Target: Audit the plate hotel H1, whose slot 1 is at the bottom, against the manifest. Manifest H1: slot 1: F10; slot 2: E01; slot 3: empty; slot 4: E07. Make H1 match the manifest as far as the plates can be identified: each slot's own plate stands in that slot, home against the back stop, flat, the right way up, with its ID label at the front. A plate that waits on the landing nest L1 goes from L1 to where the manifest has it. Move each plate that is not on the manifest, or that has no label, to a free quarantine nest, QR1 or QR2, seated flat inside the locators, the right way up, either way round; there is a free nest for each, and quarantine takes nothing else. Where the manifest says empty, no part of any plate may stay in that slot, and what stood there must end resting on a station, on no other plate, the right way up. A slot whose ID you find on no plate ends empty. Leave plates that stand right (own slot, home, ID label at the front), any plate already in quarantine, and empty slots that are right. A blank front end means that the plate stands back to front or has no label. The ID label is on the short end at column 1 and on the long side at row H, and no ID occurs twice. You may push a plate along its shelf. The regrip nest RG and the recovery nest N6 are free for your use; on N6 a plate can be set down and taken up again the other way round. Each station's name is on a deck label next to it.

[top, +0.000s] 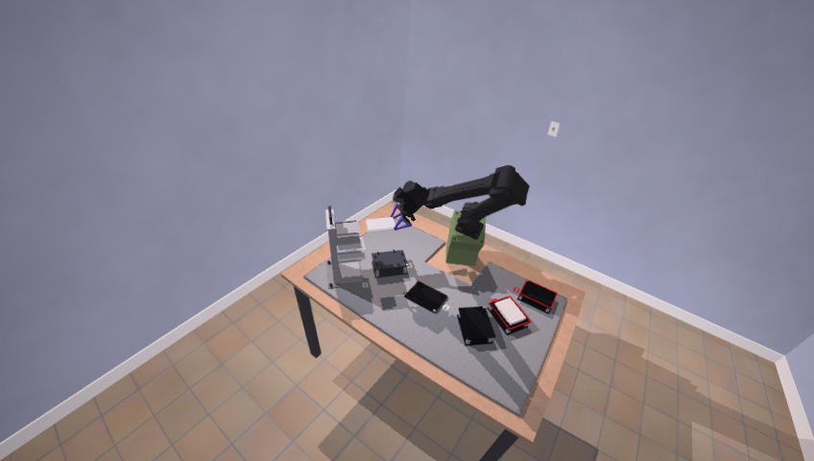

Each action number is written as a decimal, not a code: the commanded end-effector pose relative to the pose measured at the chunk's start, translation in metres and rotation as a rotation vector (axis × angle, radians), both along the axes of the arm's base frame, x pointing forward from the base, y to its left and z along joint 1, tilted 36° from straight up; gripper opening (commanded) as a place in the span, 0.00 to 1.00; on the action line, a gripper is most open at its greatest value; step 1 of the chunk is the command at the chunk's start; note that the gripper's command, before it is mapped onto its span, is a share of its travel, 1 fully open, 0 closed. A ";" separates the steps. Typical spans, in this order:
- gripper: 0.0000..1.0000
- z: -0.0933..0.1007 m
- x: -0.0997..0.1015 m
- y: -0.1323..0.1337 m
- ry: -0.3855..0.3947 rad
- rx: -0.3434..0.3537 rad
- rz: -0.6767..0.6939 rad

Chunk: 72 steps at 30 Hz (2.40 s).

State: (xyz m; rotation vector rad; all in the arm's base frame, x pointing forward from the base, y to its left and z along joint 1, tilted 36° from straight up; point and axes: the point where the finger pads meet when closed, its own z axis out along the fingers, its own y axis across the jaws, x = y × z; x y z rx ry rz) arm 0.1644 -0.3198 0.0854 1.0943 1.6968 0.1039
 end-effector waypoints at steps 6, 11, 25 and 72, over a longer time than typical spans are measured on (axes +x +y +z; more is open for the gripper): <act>0.86 0.006 -0.011 0.002 -0.001 -0.046 -0.015; 0.86 0.003 -0.013 0.007 -0.001 -0.043 -0.015; 0.86 -0.006 -0.020 0.023 0.001 -0.027 -0.014; 0.86 -0.026 -0.004 0.031 -0.006 -0.014 -0.002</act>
